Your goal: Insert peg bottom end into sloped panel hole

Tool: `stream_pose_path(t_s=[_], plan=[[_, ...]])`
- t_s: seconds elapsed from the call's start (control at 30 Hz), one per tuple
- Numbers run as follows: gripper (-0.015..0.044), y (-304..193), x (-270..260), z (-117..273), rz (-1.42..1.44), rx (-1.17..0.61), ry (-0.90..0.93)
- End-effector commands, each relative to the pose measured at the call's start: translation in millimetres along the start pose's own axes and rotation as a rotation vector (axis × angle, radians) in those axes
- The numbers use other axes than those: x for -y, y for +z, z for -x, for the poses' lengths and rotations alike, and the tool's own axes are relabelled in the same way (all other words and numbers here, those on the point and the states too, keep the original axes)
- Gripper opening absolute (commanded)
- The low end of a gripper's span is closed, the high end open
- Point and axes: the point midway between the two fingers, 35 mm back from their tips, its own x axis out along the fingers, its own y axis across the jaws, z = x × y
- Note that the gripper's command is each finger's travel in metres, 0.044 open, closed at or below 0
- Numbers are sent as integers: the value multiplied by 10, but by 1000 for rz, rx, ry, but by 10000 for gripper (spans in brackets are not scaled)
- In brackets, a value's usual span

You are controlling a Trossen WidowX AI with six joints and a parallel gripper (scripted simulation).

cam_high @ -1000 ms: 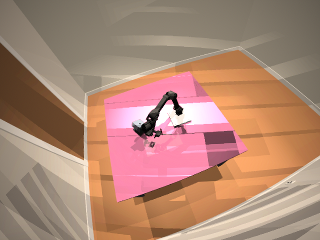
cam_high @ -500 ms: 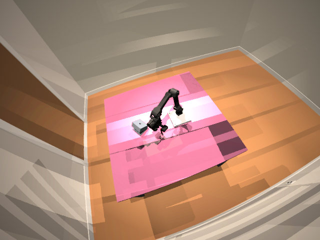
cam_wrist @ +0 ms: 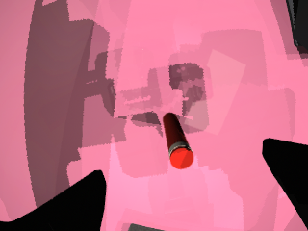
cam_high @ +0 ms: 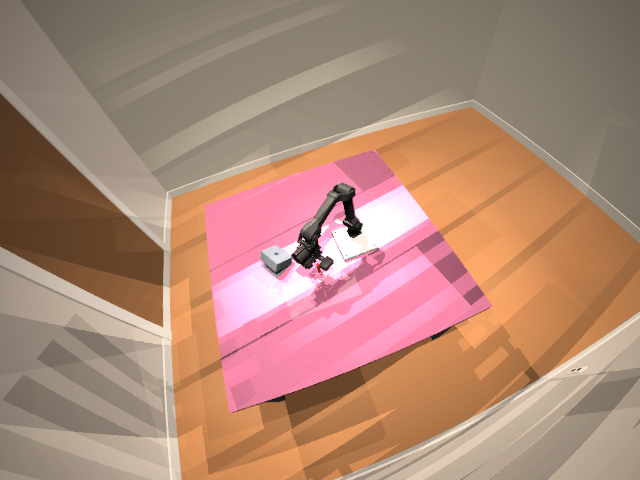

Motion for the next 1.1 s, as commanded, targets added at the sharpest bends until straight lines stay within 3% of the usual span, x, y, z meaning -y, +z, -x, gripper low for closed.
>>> stream_pose_path(t_s=[0.0,1.07], plan=[[440,-16,-7,-77,-4,-8,4],[440,-37,-9,-554,-4,-8,4]])
